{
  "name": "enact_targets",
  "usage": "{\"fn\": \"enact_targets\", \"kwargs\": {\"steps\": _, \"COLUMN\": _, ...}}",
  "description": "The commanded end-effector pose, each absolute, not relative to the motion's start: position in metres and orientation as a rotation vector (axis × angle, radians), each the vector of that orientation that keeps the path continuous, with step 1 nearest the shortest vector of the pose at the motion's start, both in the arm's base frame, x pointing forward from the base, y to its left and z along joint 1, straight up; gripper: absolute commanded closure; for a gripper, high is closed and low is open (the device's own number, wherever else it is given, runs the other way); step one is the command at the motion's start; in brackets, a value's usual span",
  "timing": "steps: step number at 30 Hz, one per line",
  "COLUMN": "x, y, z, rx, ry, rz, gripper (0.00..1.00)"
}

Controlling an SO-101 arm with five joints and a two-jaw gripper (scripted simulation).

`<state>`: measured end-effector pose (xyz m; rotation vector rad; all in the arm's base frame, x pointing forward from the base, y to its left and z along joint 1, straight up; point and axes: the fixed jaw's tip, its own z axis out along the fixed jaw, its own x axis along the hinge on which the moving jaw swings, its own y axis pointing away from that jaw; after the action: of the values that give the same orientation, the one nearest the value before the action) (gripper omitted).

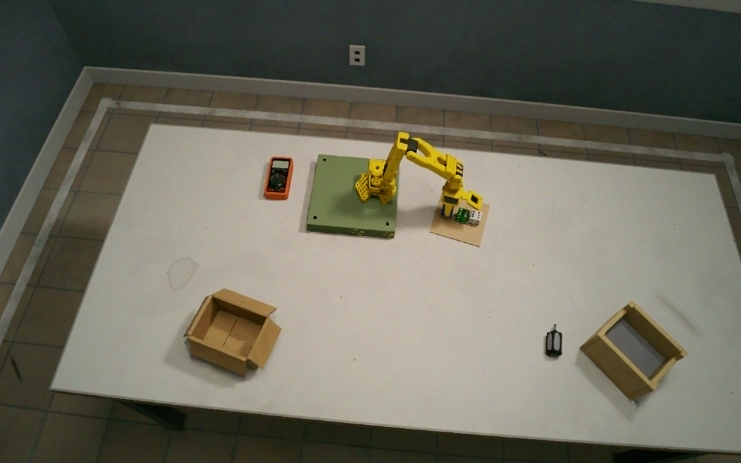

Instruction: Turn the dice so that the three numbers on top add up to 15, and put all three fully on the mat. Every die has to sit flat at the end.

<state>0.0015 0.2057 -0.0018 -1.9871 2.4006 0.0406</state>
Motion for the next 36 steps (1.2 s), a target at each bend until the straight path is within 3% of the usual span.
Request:
{"fn": "enact_targets", "kwargs": {"steps": 1, "x": -0.001, "y": 0.201, "z": -0.007, "rx": -2.003, "ry": 2.411, "rz": 0.014, "gripper": 1.00}}
{"fn": "enact_targets", "kwargs": {"steps": 36, "x": -0.001, "y": 0.201, "z": -0.019, "rx": -2.003, "ry": 2.411, "rz": 0.014, "gripper": 1.00}}
